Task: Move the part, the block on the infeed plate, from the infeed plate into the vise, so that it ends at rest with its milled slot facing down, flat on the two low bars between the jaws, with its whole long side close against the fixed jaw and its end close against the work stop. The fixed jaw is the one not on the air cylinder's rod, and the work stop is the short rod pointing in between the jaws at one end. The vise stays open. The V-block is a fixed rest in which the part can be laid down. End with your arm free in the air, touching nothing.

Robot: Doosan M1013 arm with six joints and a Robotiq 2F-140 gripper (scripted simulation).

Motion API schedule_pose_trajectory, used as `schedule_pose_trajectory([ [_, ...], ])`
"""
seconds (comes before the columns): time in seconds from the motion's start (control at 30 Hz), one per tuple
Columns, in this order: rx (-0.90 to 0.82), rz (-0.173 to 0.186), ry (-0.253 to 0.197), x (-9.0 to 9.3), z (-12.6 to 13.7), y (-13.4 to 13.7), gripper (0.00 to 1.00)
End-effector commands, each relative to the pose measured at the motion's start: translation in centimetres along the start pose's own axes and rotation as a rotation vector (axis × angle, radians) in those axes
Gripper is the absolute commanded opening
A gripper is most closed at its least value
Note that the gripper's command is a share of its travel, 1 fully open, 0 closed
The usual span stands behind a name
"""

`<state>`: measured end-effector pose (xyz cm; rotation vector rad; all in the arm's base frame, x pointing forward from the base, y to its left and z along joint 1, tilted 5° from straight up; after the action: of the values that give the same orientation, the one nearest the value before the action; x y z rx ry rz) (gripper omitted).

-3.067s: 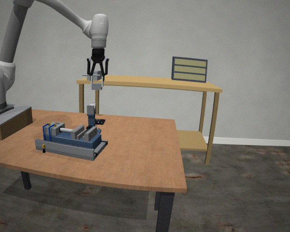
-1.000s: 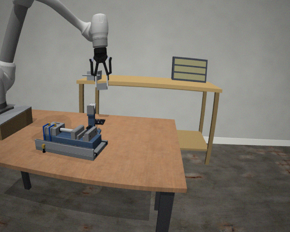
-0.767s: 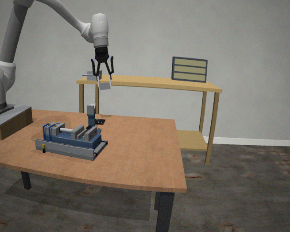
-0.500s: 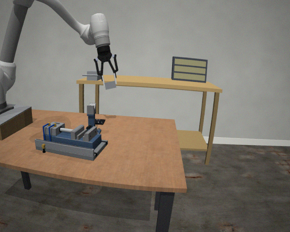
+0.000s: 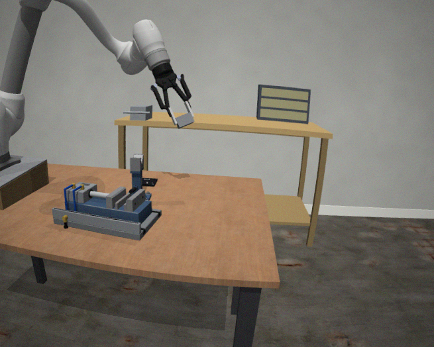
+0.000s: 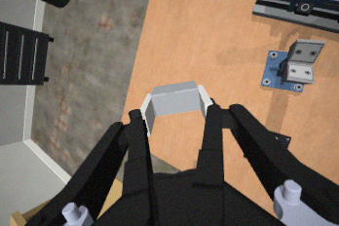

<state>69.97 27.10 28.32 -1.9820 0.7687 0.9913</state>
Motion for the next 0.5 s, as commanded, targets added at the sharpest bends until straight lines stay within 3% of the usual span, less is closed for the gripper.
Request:
schedule_pose_trajectory([
  [0.0,-0.058,-0.061,0.032,0.2,-1.3,-1.2,0.00],
  [0.13,-0.133,-0.132,0.070,0.1,-2.6,-2.9,0.00],
  [0.2,-0.133,-0.132,0.070,0.1,-2.6,-2.9,0.00],
  [0.47,-0.309,-0.277,0.141,-0.5,-4.5,-6.3,0.00],
])
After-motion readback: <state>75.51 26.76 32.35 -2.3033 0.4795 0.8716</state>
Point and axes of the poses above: the point where the finger pads meet when closed, its own x axis out along the fingers, its own y axis across the jaws, z = x × y, the point moved 8 cm from there along -x, back along the fingers
